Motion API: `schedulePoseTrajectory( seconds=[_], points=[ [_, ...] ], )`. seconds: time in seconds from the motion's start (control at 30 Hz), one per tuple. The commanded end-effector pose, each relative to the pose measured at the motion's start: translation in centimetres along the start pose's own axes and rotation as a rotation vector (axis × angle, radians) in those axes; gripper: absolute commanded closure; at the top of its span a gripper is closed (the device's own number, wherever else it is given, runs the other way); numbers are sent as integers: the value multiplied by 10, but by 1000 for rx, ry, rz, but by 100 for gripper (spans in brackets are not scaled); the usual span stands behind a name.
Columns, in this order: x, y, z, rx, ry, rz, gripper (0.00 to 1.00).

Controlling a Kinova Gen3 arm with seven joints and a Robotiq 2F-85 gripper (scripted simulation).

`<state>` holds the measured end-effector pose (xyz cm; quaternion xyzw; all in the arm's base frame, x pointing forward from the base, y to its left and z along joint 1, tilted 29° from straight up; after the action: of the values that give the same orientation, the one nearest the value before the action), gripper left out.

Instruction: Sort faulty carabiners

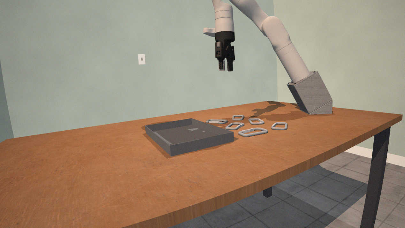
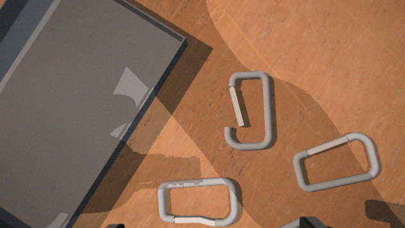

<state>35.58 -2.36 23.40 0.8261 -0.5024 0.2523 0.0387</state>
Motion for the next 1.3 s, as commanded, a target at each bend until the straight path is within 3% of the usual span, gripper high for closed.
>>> schedulePoseTrajectory(
  seconds=[0.0,0.37,0.4,0.93,0.97,1.27],
  points=[
    [14,18,38,-16,-6,12,0],
    [14,18,38,-16,-6,12,0],
    [36,39,90,-15,3,17,0],
    [36,39,90,-15,3,17,0],
    [40,43,131,-15,-12,2,0],
    [40,43,131,-15,-12,2,0]
  ],
)
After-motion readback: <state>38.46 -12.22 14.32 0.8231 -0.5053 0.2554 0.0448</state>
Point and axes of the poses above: the point where the finger pads meet when closed, its own z axis out along the fingers, its own y axis across the jaws, x = y × z, the point moved 2 cm from there along -z, back along the fingers, and after that the axes turned 2 degrees about z, right-handed, at the moved point
